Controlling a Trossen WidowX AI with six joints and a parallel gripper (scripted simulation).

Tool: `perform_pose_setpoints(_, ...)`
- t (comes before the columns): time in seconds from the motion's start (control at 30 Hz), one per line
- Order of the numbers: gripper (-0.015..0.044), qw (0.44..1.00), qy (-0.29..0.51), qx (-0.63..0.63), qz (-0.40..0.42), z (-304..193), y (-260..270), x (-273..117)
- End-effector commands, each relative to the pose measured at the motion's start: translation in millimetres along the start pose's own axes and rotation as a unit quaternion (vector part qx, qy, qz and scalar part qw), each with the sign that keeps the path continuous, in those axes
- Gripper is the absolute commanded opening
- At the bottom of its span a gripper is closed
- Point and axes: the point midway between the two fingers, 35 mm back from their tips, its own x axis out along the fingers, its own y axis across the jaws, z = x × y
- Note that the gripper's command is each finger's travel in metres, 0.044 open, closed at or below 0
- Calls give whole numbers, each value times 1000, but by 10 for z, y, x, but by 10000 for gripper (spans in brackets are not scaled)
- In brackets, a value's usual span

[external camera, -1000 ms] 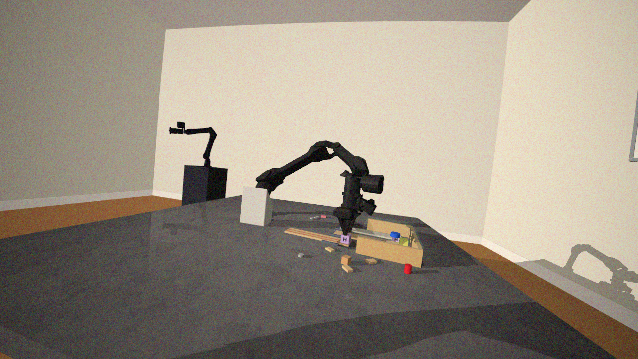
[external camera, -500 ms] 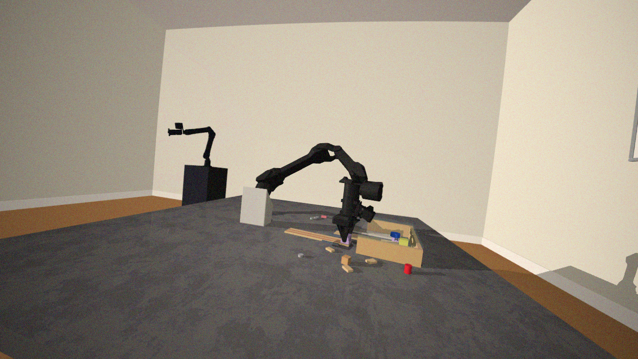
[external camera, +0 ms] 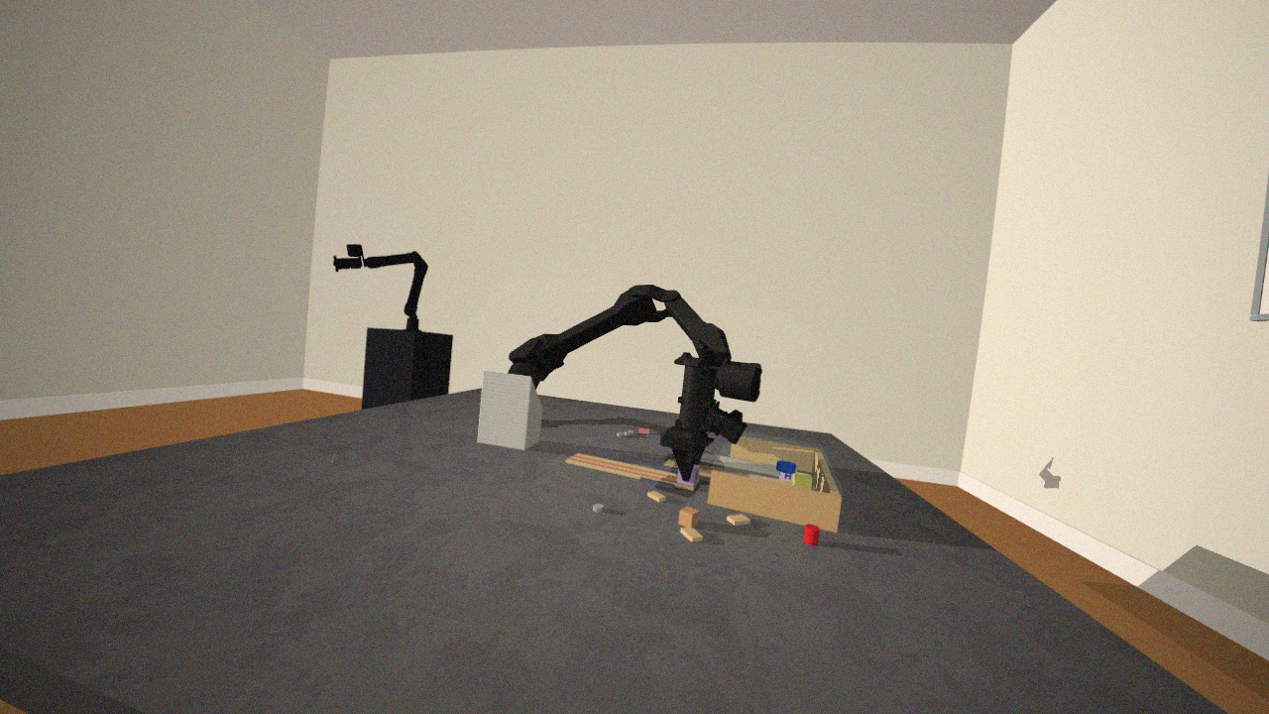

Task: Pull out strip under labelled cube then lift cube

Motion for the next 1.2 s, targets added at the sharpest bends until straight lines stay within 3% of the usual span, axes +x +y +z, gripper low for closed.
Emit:
perform_pose_setpoints(0.0,46,1000,0,0,0,2,1,-2)
perform_pose_setpoints(0.07,0,1000,0,0,0,-22,-1,-24)
perform_pose_setpoints(0.53,0,1000,2,3,1,-571,-22,-410)
perform_pose_setpoints(1.17,0,1000,3,4,1,-1012,-31,-424)
